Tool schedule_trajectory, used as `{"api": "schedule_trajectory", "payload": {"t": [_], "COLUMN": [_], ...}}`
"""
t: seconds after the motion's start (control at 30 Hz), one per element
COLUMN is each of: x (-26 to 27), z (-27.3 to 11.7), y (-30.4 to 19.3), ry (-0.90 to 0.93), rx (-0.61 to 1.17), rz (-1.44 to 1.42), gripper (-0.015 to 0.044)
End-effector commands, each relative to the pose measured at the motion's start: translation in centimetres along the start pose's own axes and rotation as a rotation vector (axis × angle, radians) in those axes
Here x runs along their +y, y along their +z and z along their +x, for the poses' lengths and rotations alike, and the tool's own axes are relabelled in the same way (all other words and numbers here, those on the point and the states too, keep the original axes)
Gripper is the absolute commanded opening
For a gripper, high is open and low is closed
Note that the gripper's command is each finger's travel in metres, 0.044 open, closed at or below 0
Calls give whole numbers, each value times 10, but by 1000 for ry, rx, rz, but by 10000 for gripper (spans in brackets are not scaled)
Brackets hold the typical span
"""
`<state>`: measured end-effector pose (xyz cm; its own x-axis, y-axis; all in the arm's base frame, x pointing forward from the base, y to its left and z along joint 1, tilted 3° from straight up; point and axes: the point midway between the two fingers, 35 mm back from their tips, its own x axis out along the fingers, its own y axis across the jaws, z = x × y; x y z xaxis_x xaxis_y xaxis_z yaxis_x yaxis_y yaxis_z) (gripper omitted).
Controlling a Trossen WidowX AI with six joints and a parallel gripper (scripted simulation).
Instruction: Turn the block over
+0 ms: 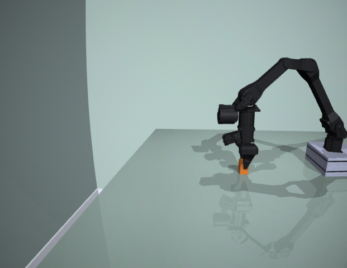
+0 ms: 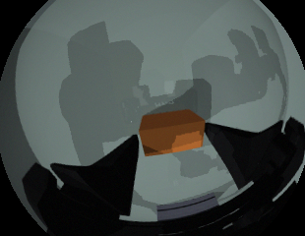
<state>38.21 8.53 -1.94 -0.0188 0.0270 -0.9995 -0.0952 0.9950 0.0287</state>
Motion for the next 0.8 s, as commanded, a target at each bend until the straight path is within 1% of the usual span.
{"api": "schedule_trajectory", "payload": {"t": [0.0,0.7,0.77], "x": [1,1,1], "z": [1,1,-5], "y": [0,0,0], "ry": [6,6,6], "rx": [1,1,1], "rz": [3,3,3], "gripper": [283,142,90]}}
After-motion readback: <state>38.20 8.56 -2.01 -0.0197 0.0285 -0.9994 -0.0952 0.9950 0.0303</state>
